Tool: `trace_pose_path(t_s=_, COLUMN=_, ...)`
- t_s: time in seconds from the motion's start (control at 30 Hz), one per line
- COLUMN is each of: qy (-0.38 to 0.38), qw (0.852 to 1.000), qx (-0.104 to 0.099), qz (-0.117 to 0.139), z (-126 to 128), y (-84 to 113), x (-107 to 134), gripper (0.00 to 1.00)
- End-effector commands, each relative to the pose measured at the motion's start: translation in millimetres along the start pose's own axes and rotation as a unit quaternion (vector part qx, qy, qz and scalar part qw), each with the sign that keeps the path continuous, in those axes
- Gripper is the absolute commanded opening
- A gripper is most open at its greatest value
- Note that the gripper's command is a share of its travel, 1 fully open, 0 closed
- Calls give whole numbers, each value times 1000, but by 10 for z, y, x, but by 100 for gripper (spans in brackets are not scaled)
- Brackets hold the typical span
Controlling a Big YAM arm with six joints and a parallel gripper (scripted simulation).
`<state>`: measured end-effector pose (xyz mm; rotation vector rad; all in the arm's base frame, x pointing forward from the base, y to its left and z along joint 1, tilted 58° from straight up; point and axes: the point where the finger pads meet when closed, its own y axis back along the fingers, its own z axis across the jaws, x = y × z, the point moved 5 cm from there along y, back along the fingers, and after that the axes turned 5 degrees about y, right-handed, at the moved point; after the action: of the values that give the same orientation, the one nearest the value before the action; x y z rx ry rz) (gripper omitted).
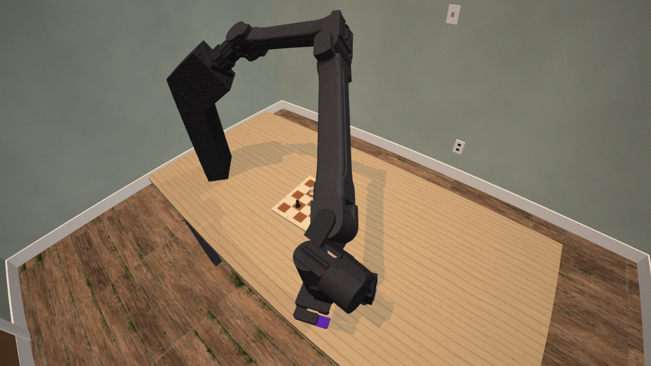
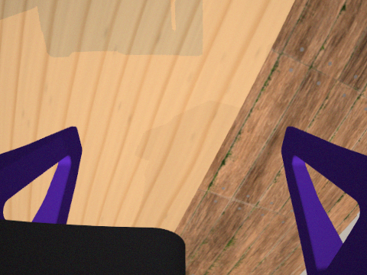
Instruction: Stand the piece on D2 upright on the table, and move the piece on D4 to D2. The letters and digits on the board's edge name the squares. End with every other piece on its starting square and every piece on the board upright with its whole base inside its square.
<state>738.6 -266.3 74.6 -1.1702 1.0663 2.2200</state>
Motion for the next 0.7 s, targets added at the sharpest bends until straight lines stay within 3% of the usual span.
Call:
trace_pose_path(t_s=0.0, qy=2, qw=1000, qx=5, qz=-3, z=-26, y=75, x=-37, gripper=100)
trace_pose_path(t_s=0.53, qy=2, qw=1000, qx=5, qz=-3, z=-26, y=75, x=-37, gripper=100)
trace_pose_path(t_s=0.57, qy=9, qw=1000, qx=11, qz=-10, z=-56, y=172, x=-131, gripper=100)
trace_pose_path(t_s=0.67, qy=14, qw=1000, qx=3, qz=-8, z=133, y=41, x=-238, gripper=100)
